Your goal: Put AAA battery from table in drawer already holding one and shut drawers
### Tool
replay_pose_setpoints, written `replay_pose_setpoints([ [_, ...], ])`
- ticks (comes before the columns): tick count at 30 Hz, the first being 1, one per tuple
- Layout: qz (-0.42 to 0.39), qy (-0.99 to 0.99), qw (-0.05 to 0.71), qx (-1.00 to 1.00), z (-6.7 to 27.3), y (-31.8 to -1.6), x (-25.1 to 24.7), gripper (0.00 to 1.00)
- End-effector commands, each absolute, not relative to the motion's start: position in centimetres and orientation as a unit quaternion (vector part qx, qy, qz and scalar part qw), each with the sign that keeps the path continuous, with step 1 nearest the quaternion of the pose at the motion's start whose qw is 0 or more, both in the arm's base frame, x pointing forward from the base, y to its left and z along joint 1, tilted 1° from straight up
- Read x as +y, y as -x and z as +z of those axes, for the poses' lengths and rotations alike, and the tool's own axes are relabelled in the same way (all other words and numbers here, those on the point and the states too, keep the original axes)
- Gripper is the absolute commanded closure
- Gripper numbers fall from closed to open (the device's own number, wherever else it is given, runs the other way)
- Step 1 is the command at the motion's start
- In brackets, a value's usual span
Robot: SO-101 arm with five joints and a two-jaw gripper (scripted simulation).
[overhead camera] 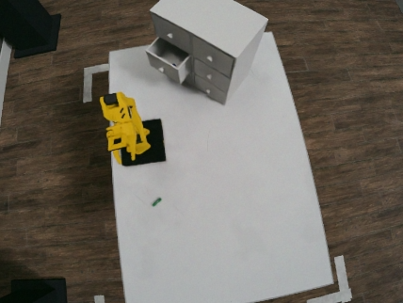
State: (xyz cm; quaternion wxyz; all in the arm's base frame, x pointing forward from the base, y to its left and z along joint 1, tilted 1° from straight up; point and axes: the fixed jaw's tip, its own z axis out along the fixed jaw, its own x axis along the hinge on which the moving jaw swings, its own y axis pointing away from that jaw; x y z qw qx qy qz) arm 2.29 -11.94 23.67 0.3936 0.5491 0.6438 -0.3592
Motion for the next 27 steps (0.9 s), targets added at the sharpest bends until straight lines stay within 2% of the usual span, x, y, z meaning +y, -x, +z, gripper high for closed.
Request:
replay_pose_setpoints([
  [1, -0.358, -0.555, 0.390, 0.642, 23.7, -2.2, -12.1, 0.81],
  [7, -0.358, -0.555, 0.390, 0.642, 23.7, -2.2, -12.1, 0.81],
  [21, -0.171, -0.752, 0.294, 0.565, 19.6, -3.0, -19.3, 0.81],
  [27, -0.127, -0.801, 0.252, 0.528, 17.6, -3.1, -21.1, 0.81],
])
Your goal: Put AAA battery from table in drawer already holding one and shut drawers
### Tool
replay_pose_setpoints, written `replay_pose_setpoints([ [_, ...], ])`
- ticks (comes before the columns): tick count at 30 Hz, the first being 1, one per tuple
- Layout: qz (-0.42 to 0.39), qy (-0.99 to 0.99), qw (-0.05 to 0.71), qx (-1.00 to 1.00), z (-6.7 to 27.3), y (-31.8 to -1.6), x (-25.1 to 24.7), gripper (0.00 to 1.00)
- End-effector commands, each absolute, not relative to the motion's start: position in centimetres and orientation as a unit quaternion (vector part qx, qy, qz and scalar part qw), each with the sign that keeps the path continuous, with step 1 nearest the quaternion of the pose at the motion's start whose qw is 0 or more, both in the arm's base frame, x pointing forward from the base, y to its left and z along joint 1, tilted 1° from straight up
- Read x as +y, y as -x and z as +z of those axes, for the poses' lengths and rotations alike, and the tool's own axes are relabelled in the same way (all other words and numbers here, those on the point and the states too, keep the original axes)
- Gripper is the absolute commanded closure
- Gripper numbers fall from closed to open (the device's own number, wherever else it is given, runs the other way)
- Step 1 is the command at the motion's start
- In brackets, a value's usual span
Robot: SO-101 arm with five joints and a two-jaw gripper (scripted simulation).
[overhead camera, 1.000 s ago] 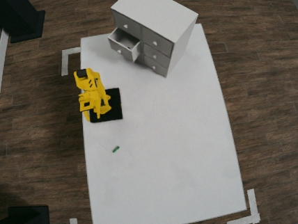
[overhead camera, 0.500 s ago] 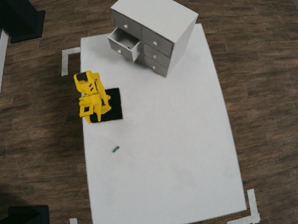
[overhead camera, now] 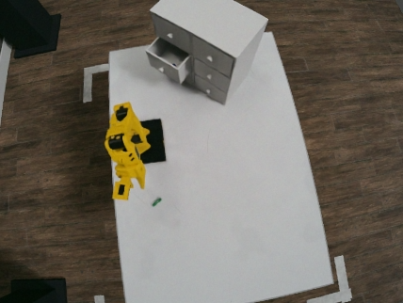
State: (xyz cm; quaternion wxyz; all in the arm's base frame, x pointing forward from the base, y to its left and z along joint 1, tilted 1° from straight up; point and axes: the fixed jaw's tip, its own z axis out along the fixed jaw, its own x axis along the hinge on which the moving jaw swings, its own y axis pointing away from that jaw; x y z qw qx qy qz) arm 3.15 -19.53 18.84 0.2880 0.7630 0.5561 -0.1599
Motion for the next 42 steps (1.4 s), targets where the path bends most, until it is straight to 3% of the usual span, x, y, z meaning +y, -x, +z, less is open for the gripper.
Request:
replay_pose_setpoints([
  [1, -0.117, -0.812, 0.241, 0.518, 17.0, -3.2, -21.5, 0.81],
  [12, -0.030, -0.916, 0.101, 0.388, 9.3, -3.4, -24.5, 0.81],
  [31, -0.031, -0.930, 0.126, 0.343, 9.8, -3.4, -25.2, 0.81],
  [38, -0.001, -0.955, 0.007, 0.296, 3.9, -3.3, -24.7, 0.81],
  [42, -0.001, -0.955, 0.007, 0.296, 3.9, -3.3, -24.7, 0.81],
])
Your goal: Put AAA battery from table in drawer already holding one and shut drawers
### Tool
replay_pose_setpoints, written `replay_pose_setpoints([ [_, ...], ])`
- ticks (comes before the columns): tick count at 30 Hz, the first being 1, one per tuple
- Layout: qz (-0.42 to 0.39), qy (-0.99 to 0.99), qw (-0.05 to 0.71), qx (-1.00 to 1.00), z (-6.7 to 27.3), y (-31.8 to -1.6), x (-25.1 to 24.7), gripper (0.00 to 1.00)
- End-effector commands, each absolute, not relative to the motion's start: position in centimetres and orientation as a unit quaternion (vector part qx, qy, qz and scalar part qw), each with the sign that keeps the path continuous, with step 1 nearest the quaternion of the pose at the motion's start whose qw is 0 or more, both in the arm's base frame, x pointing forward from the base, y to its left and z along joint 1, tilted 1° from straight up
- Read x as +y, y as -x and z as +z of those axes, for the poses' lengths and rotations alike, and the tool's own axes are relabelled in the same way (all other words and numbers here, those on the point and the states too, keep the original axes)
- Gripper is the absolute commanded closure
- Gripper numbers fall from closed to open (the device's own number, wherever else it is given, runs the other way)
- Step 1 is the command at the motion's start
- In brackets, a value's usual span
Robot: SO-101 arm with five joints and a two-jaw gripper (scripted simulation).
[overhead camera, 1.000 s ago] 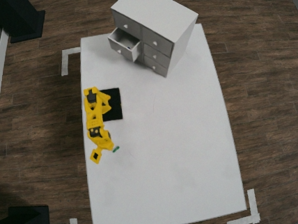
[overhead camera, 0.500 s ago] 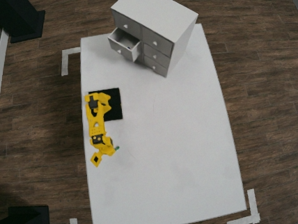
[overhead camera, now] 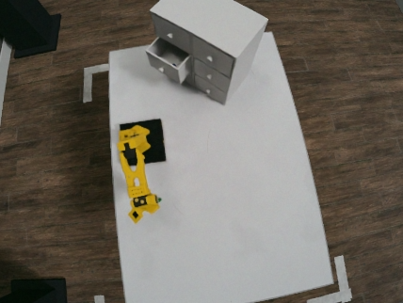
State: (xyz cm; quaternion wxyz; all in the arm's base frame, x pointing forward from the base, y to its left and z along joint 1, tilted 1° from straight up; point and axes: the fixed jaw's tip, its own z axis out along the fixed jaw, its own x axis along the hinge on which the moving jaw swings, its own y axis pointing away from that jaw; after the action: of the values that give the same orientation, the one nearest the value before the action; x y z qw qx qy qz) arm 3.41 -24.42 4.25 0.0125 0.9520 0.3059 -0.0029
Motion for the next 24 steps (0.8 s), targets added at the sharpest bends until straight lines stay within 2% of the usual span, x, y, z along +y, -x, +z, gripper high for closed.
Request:
replay_pose_setpoints([
  [1, -0.001, -0.955, 0.007, 0.296, 3.9, -3.3, -24.7, 0.81],
  [24, -0.001, -0.955, 0.007, 0.296, 2.4, -3.3, -24.7, 0.81],
])
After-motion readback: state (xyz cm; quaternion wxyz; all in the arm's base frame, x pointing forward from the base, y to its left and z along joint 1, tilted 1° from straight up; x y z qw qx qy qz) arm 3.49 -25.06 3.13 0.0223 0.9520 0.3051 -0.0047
